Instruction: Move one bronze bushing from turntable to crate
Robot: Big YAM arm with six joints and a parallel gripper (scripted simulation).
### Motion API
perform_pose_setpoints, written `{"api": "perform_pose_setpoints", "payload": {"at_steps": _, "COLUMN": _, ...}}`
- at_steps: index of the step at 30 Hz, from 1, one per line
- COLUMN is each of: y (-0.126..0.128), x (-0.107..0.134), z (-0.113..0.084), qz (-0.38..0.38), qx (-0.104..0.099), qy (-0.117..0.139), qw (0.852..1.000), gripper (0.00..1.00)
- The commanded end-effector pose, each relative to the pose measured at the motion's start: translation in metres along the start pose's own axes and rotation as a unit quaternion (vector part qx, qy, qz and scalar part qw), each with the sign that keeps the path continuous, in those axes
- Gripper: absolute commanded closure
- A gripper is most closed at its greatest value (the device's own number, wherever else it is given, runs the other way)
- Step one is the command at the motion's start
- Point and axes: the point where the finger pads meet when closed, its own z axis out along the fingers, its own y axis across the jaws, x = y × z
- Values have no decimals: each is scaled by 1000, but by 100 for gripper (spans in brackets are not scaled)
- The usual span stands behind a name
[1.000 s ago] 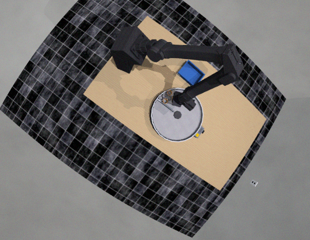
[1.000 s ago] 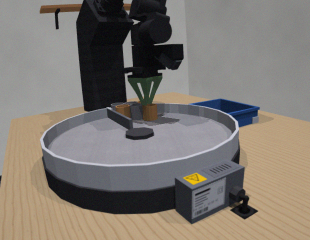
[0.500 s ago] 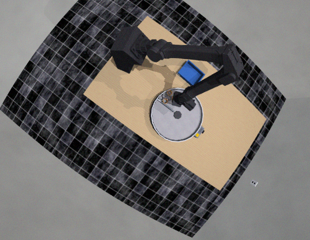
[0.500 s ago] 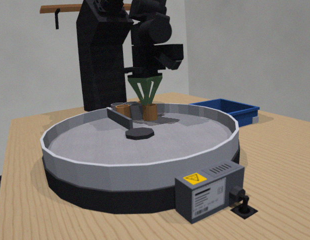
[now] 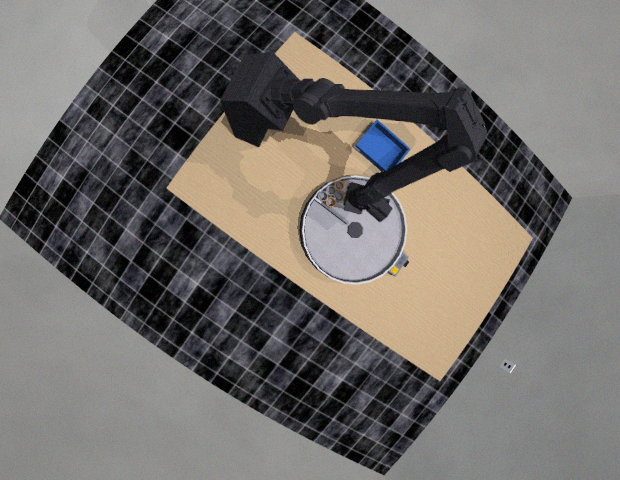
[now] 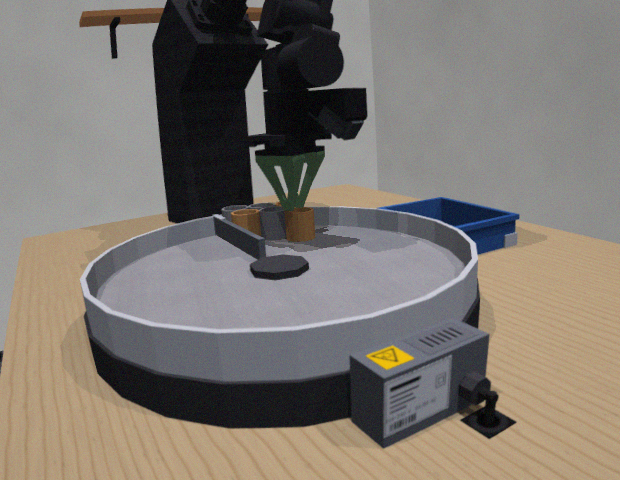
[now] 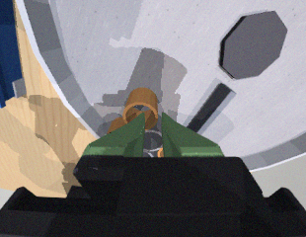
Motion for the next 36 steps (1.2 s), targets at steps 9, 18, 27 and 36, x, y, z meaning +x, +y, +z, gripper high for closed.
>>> {"api": "perform_pose_setpoints", "payload": {"at_steps": 9, "y": -3, "x": -3, "z": -8, "qz": -5, "qx": 8, "qy": -11, "qw": 1000, "gripper": 81}}
{"api": "perform_pose_setpoints", "payload": {"at_steps": 18, "y": -3, "x": -3, "z": -8, "qz": -5, "qx": 8, "qy": -11, "qw": 1000, "gripper": 81}}
{"api": "perform_pose_setpoints", "payload": {"at_steps": 27, "y": -3, "x": -3, "z": -8, "qz": -5, "qx": 8, "qy": -11, "qw": 1000, "gripper": 81}}
{"api": "perform_pose_setpoints", "payload": {"at_steps": 36, "y": -3, "x": -3, "z": -8, "qz": -5, "qx": 8, "qy": -11, "qw": 1000, "gripper": 81}}
